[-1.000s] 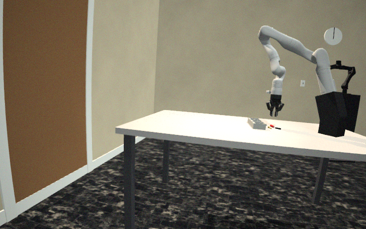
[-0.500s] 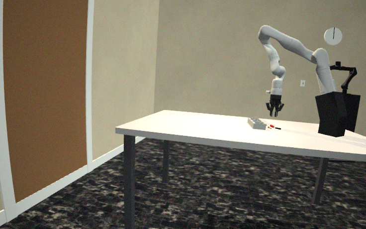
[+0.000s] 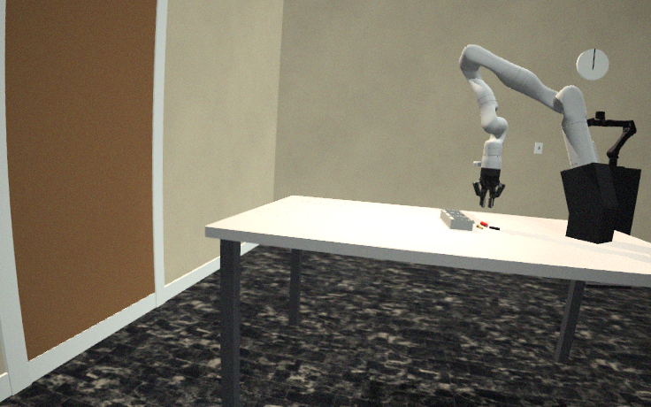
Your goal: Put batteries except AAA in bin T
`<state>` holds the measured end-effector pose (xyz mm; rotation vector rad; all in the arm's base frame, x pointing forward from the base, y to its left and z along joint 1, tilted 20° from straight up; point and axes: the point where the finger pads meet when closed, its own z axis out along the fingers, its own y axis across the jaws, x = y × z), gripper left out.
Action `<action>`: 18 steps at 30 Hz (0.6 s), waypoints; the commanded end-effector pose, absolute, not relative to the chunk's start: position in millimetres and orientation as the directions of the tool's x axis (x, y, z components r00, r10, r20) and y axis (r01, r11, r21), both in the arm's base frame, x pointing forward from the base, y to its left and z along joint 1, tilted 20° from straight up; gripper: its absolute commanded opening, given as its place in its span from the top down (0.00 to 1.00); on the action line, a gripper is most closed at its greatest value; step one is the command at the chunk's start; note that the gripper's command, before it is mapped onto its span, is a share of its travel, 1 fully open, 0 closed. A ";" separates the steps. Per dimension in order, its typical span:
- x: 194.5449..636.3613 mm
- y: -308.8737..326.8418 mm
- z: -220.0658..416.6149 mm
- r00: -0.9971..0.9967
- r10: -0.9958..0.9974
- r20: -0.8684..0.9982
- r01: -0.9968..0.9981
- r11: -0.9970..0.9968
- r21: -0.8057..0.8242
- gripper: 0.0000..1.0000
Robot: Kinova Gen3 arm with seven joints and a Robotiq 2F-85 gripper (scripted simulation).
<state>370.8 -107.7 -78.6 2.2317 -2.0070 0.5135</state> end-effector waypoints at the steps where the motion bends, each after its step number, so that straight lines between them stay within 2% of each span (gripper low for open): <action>1: 371.2 -107.4 -78.2 0.077 -0.948 0.310 -0.980 -0.129 -0.152 0.71; 18: 374.1 -114.8 -100.8 0.077 -0.948 0.310 -0.980 -0.129 -0.152 0.71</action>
